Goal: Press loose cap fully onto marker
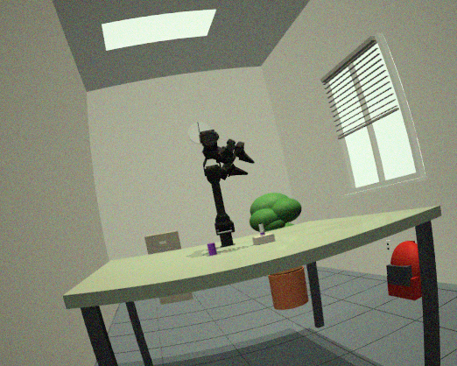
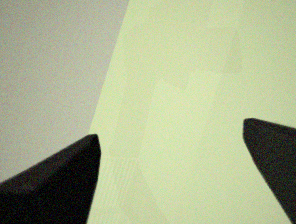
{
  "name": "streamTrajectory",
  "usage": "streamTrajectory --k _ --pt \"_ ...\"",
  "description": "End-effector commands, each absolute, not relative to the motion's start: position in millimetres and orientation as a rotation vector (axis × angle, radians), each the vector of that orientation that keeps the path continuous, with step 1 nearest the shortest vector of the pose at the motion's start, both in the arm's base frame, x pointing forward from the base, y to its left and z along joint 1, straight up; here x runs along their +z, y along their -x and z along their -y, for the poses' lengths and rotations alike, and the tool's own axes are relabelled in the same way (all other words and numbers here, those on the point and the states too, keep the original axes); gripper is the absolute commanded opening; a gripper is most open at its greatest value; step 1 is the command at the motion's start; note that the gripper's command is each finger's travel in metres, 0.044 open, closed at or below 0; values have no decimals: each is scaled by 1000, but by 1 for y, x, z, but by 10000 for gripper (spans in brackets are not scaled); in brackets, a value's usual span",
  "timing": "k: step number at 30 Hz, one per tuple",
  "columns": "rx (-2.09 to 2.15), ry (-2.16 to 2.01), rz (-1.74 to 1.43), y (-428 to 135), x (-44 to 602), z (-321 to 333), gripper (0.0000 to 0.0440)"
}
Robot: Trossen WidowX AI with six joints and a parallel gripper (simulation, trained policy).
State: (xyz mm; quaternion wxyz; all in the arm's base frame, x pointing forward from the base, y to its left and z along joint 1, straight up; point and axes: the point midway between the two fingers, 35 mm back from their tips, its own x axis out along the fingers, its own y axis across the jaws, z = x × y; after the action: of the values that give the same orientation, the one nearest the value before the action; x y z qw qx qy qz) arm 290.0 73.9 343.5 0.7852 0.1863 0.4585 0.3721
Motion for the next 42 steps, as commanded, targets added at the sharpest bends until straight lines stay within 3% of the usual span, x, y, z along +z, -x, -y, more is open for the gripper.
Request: streamTrajectory --k 1,42 --pt "776 -391 -994 -296 339 -65 329" --pt "484 -324 -1141 -338 278 28 325"
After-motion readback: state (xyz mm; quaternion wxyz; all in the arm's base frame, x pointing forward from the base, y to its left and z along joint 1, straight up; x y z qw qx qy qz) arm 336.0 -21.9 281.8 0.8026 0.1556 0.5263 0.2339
